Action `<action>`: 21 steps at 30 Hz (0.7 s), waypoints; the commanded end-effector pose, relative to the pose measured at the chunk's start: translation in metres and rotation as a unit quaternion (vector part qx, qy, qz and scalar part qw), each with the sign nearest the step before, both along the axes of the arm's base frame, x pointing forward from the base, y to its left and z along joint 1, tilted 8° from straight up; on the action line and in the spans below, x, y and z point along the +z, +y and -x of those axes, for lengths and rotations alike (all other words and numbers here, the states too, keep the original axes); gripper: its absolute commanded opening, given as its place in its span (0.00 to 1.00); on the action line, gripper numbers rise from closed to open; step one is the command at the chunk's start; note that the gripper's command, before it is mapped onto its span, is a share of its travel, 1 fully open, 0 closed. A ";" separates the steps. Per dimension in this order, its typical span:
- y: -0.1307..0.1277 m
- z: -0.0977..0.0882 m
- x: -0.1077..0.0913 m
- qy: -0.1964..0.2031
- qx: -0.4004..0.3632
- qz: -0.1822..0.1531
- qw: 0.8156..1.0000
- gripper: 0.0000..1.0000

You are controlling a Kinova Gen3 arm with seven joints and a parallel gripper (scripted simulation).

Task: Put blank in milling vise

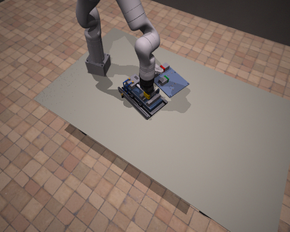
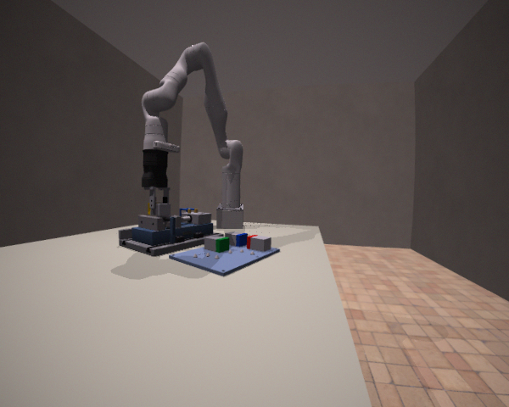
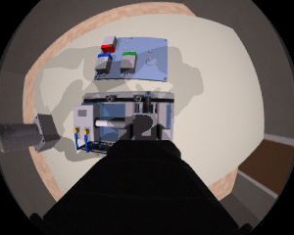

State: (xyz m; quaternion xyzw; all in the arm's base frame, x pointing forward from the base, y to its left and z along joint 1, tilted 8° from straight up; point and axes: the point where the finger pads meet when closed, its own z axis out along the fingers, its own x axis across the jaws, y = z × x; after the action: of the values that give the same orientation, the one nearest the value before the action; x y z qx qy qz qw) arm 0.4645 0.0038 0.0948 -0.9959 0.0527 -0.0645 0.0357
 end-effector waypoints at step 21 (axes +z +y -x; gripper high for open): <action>0.000 -0.001 -0.001 -0.001 -0.006 0.000 1.000 0.00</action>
State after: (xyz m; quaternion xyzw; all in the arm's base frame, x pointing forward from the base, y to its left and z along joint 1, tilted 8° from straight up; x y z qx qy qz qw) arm 0.4645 0.0038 0.0948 -0.9959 0.0527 -0.0645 0.0357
